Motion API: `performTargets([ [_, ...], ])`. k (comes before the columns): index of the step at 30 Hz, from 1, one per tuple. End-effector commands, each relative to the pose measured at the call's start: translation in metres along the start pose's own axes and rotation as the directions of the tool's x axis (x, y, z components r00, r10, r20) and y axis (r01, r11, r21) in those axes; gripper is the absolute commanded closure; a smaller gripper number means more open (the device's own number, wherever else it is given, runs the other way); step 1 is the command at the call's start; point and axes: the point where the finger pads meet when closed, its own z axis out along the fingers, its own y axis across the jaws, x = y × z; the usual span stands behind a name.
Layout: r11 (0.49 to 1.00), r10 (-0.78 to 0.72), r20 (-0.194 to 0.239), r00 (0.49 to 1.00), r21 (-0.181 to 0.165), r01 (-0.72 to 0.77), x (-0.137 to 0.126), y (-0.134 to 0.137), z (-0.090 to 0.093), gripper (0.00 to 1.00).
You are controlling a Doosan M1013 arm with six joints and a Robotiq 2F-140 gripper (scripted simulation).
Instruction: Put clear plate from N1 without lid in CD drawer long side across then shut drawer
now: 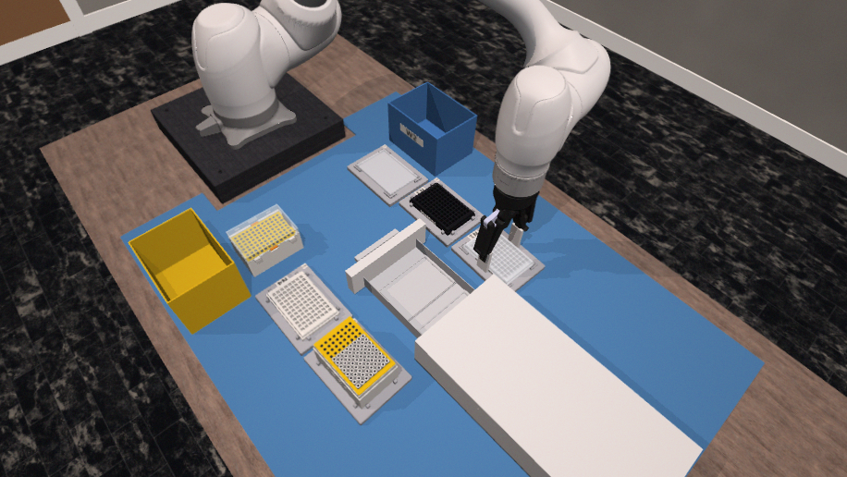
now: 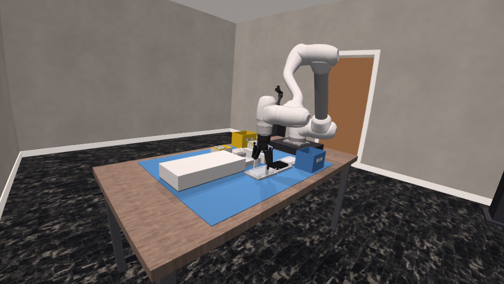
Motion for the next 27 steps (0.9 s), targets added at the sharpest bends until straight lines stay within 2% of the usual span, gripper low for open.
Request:
performTargets([
  [1, 1.0, 0.0, 0.0, 1.0, 0.0, 0.0, -0.0001, 0.0, 0.0001, 1.0],
  [27, 1.0, 0.0, 0.0, 1.0, 0.0, 0.0, -0.0001, 0.0, -0.0065, 1.0],
])
